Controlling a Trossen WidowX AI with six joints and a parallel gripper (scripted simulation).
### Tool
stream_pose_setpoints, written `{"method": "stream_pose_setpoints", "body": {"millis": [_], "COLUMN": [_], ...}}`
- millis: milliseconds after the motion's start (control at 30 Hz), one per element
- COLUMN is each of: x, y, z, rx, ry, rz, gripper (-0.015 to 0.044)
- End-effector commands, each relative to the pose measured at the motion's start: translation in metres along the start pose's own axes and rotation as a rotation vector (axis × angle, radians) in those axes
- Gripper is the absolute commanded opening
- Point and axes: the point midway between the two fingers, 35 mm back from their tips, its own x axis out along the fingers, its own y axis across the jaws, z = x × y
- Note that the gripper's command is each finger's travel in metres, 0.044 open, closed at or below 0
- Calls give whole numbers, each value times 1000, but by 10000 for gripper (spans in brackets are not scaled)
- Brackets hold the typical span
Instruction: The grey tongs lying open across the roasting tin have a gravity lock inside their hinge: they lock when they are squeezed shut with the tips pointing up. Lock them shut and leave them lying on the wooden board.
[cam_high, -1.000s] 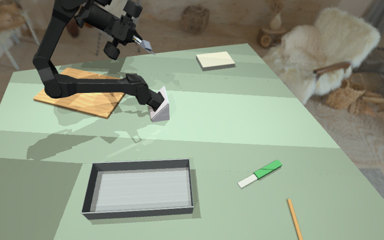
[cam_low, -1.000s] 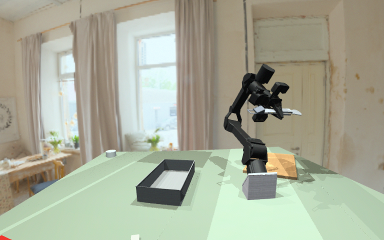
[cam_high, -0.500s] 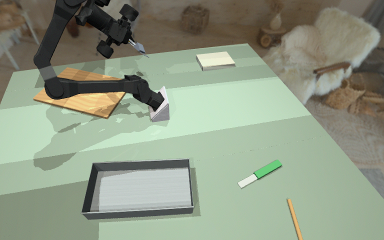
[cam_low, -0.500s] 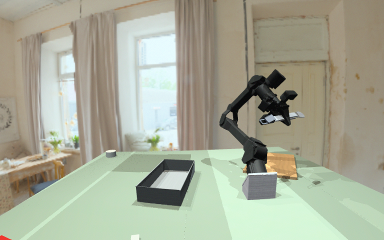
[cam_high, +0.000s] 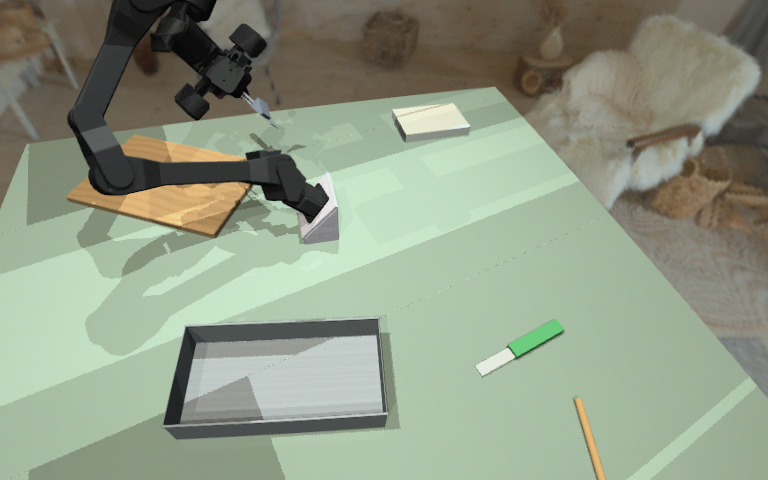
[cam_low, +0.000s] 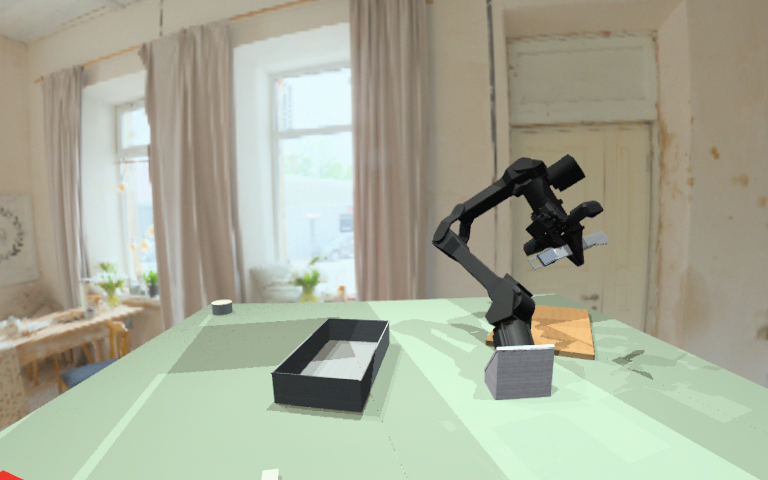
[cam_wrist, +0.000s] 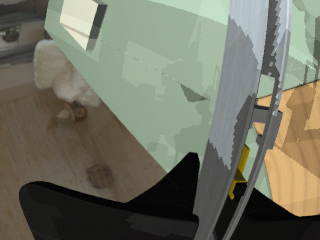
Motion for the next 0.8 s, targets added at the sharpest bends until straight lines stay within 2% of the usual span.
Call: {"method": "stream_pose_setpoints", "body": {"millis": [0, 767], "x": [6, 26], "y": [-13, -95], "z": [-10, -40], "rx": [19, 96], "ry": [14, -25], "rz": [-60, -385], "gripper": [-150, -150]}}
